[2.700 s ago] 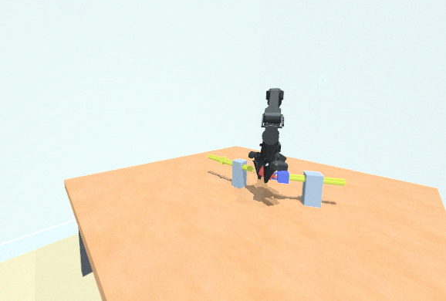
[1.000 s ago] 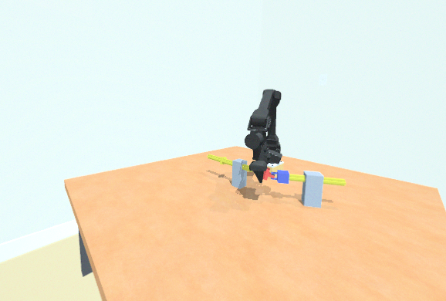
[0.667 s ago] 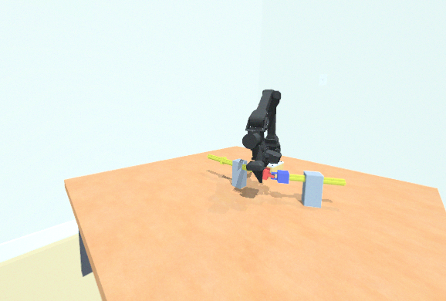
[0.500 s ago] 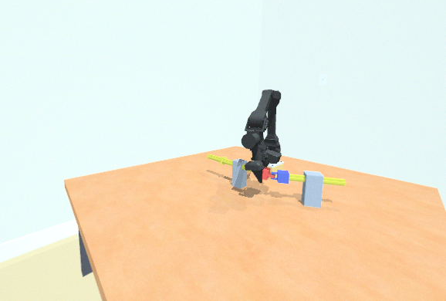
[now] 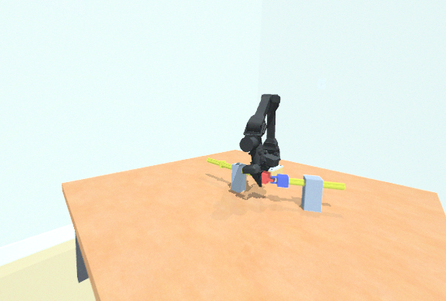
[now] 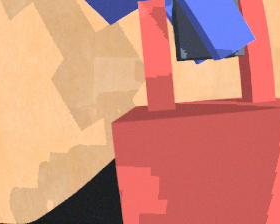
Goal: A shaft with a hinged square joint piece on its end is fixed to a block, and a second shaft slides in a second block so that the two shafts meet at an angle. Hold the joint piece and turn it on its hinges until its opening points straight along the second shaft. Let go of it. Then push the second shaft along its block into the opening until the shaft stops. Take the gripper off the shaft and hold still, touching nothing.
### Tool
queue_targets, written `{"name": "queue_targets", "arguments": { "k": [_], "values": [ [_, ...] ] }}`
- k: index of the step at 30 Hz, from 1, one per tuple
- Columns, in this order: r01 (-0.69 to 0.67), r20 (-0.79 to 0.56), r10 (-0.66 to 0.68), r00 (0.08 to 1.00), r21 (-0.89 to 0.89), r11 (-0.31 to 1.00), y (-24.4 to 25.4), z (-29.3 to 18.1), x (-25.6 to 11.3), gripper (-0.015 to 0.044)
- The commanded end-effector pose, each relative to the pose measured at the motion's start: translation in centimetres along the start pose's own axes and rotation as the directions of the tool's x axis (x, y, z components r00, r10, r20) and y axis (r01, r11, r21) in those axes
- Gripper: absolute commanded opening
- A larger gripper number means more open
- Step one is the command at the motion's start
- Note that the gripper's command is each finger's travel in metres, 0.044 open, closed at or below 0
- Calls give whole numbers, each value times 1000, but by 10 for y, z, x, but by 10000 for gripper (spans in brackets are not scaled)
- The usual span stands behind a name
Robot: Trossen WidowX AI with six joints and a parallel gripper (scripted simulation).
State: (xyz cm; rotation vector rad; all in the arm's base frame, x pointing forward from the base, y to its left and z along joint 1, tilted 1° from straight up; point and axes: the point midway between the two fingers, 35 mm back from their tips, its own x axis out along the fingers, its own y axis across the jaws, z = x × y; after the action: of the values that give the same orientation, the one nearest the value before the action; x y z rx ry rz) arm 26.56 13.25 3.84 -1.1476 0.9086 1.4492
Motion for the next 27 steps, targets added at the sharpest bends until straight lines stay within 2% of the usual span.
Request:
{"name": "queue_targets", "arguments": {
  "k": [1, 27],
  "values": [
    [5, 11, -5, 1000, 21, 1000, 1, 0, 1, 0],
    [10, 13, -11, 1000, 32, 999, 2, 0, 1, 0]
  ]
}}
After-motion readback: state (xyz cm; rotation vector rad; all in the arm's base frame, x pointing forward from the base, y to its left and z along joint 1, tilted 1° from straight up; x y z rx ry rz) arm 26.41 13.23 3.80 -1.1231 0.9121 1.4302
